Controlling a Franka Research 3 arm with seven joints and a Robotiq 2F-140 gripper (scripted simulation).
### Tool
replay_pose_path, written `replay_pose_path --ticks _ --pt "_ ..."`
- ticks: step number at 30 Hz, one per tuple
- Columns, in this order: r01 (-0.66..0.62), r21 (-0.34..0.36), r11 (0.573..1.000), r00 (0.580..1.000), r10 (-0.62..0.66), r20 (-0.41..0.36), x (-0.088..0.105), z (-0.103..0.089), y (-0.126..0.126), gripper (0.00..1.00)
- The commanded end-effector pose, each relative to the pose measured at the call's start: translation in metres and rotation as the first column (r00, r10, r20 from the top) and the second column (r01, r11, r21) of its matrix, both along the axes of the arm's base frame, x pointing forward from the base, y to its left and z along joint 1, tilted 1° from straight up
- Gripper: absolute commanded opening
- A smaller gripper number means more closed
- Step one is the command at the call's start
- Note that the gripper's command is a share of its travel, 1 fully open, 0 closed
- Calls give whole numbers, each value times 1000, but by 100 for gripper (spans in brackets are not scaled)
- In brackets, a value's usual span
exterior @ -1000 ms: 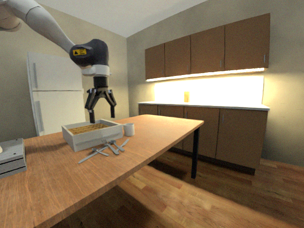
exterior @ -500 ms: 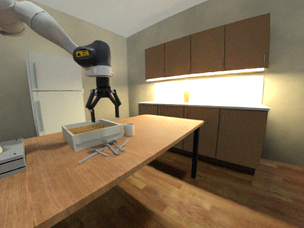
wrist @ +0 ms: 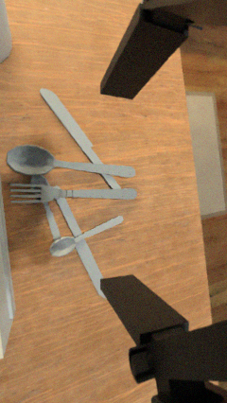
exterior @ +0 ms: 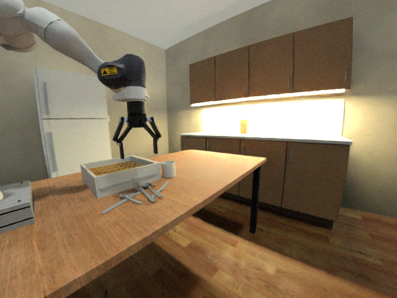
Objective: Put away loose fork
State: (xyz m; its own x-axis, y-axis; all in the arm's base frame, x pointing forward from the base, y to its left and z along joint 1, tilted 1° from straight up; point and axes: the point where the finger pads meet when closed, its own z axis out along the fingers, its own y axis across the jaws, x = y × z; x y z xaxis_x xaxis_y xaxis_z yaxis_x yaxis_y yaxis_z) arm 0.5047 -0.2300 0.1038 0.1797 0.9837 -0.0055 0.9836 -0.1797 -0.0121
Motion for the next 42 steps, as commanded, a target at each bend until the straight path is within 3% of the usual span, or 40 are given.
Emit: replay_pose_path --ticks 1,27,33,36,42 --pt "44 4 999 999 -44 -1 0 0 2 100" --pt "40 4 999 999 -40 -1 0 0 2 100" --pt "-46 4 999 999 46 -7 -2 -4 0 100" --pt "-182 7 983 983 182 -15 -4 -10 -2 100" --pt "-285 10 958 958 285 -21 -6 -15 -3 100"
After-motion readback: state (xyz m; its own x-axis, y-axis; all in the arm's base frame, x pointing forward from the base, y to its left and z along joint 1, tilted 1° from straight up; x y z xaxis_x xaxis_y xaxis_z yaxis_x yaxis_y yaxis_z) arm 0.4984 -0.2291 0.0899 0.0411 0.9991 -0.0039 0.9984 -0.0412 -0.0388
